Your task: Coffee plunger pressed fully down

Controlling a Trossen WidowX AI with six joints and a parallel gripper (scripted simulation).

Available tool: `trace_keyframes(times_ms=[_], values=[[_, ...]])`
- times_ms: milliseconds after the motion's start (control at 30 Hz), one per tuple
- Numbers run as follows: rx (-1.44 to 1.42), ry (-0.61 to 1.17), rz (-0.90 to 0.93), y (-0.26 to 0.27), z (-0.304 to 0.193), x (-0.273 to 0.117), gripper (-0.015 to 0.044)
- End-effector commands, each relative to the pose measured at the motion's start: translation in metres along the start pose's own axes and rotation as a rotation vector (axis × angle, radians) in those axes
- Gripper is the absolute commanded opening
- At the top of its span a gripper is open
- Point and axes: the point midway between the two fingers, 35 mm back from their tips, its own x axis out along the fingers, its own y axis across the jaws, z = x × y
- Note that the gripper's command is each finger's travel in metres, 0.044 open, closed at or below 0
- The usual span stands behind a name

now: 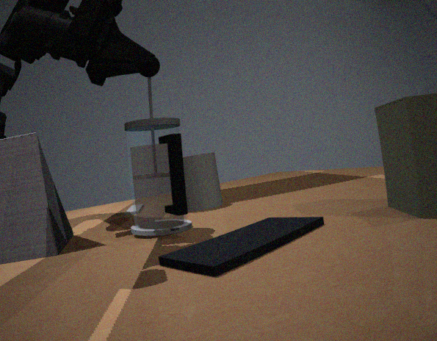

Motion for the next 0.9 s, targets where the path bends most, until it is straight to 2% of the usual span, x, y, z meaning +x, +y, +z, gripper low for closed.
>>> trace_keyframes(times_ms=[0, 867], values=[[0.043, 0.045, -0.001, -0.001, -0.026, 0.008, 0.0123], [0.046, 0.035, 0.007, 0.001, -0.037, 0.033, 0.0123]])
